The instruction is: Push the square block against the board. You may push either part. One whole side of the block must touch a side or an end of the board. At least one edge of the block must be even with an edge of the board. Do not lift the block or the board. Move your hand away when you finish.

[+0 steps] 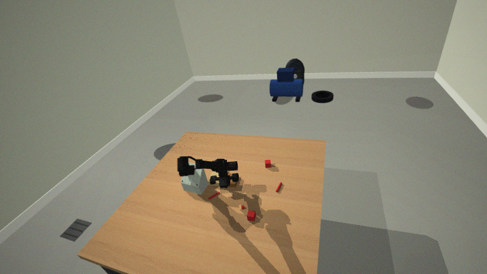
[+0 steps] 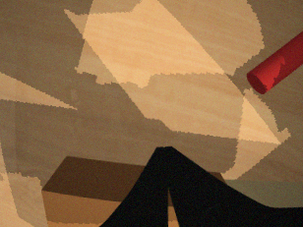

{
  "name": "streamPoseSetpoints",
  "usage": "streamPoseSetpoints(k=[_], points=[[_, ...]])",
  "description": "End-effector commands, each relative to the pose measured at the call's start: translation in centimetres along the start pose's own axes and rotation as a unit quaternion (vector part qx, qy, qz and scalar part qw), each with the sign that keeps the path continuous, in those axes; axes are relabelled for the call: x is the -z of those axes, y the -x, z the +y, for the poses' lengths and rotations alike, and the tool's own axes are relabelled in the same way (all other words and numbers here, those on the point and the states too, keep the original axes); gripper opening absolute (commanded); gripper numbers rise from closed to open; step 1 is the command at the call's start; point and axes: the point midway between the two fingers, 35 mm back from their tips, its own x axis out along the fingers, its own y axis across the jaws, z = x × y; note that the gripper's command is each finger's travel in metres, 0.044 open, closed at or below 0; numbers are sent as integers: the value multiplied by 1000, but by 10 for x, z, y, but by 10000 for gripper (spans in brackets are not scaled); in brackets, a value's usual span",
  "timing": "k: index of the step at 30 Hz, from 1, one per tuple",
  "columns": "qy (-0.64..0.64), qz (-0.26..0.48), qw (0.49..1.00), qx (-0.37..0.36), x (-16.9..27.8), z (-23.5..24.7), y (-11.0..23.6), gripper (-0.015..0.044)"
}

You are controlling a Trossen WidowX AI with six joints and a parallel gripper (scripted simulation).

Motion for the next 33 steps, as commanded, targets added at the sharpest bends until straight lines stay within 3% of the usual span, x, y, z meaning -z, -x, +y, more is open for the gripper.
streamPoseSetpoints(k=[1, 33], points=[[2, 8, 1000, 5, 10, -2, -3, 0], [2, 7, 1000, 5, -27, 2, -3, 0]])
